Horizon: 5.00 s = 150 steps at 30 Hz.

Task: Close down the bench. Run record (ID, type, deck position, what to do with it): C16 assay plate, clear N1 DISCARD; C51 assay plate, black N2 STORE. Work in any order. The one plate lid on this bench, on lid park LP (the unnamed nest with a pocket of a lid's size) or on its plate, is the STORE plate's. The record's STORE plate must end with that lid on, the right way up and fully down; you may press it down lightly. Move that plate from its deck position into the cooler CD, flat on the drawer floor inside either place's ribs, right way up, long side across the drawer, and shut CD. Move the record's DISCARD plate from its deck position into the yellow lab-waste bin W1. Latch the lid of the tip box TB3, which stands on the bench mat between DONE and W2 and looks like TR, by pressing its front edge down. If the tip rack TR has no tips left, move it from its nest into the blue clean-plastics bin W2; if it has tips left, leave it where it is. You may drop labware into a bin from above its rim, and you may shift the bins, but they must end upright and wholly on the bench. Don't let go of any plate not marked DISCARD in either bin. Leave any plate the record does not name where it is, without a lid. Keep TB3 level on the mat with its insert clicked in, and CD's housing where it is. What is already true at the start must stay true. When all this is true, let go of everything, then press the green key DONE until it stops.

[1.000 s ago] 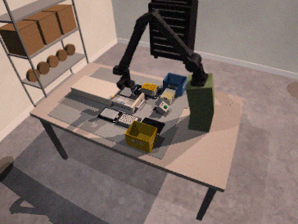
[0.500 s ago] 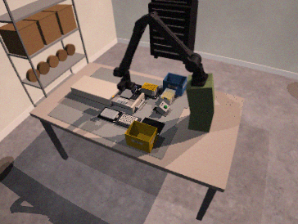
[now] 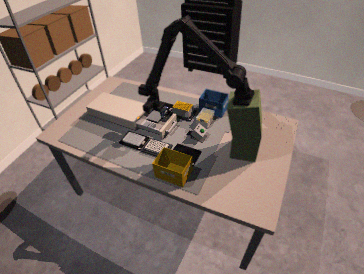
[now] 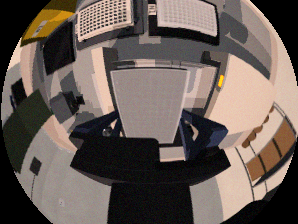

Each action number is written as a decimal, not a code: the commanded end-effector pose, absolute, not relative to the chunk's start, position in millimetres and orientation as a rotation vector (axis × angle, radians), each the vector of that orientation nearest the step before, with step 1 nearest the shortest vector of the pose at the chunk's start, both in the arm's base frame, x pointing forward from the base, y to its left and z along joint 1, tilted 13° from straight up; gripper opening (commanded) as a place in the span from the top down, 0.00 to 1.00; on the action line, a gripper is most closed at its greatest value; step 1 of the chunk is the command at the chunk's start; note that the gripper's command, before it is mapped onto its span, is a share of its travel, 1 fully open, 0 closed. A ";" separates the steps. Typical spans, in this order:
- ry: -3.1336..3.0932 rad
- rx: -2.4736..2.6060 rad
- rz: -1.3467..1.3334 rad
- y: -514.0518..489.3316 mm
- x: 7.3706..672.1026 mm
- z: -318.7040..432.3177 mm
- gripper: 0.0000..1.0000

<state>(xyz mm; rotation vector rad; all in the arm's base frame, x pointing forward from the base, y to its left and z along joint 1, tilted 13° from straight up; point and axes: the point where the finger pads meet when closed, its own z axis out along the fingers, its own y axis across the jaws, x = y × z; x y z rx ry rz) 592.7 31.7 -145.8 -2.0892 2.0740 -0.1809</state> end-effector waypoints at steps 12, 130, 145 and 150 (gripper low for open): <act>2.055 -2.066 -0.214 37.6 614.4 -154.1 1.00; 2.048 -2.071 -0.216 46.1 625.4 -208.3 1.00; 2.045 -2.069 -0.219 46.4 628.2 -210.2 1.00; 2.047 -2.070 -0.217 46.4 627.4 -212.4 1.00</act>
